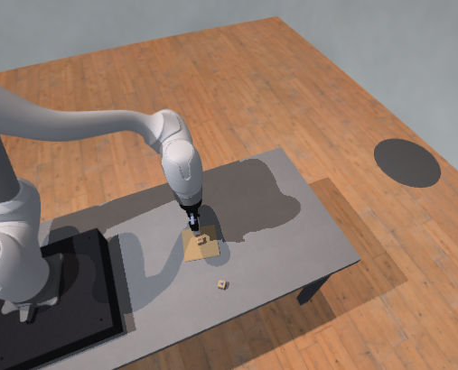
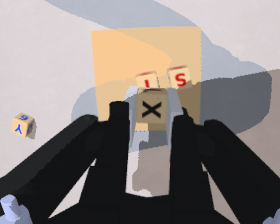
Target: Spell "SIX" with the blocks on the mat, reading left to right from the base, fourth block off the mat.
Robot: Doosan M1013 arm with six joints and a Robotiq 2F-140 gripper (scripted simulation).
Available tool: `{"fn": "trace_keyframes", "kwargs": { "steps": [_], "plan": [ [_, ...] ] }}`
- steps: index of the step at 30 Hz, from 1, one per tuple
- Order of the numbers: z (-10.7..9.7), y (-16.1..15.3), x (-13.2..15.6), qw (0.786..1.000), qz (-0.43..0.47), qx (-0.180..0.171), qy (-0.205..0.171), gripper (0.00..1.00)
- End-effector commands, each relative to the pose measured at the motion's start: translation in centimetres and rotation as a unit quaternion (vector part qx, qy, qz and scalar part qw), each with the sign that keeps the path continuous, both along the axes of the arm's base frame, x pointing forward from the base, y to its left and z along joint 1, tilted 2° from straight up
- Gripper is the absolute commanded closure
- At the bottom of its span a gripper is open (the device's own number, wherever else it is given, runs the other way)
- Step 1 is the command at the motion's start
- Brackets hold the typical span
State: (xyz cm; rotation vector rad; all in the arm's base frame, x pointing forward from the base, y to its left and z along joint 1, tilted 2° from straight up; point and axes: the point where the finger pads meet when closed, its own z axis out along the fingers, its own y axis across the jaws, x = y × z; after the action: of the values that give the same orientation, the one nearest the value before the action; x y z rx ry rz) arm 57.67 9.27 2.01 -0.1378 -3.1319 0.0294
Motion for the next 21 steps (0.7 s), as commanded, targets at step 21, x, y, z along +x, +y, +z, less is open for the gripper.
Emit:
{"fn": "trace_keyframes", "kwargs": {
  "steps": [21],
  "plan": [
    [0.1, -2.6, 0.5, 0.929, -0.370, -0.010, -0.005, 0.87]
  ]
}}
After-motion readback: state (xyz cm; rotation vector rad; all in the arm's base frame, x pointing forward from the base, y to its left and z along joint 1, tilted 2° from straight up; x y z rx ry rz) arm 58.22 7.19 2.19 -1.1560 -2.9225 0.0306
